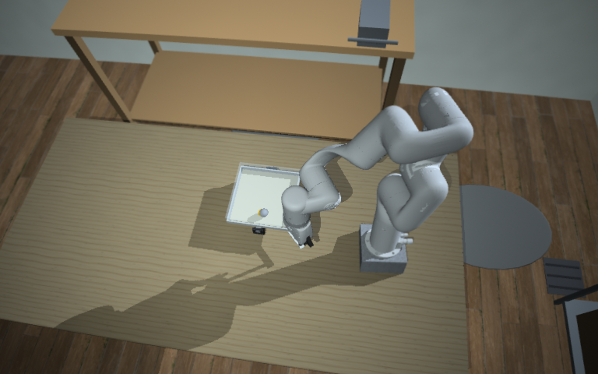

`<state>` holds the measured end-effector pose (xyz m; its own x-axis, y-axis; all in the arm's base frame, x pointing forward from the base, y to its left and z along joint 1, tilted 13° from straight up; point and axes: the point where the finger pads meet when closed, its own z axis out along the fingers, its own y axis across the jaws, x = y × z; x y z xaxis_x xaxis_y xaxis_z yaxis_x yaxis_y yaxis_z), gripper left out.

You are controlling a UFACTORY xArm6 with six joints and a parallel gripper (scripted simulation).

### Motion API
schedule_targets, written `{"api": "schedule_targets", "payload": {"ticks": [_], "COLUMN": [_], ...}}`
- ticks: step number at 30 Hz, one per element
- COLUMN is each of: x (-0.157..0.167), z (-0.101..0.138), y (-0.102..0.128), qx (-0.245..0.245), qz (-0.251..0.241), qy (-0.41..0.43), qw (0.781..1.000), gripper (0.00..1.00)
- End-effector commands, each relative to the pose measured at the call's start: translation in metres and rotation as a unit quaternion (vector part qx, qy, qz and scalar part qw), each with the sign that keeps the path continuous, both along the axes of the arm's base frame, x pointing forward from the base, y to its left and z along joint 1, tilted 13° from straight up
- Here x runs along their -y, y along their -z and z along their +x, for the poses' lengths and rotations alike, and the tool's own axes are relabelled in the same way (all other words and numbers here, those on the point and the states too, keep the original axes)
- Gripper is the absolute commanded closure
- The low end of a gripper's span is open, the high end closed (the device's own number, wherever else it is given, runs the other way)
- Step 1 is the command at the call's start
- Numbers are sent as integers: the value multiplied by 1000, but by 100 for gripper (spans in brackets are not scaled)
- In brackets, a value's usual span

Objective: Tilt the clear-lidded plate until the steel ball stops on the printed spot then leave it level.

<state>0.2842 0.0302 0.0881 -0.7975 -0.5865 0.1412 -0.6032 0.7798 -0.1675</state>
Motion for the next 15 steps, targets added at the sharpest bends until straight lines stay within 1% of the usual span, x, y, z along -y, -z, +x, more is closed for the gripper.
{"api": "schedule_targets", "payload": {"ticks": [1,15], "x": [0,-2], "z": [2,3], "y": [-3,-1], "qx": [2,2], "qz": [1,1], "qy": [0,0], "qw": [1000,1000], "gripper": [100,100]}}
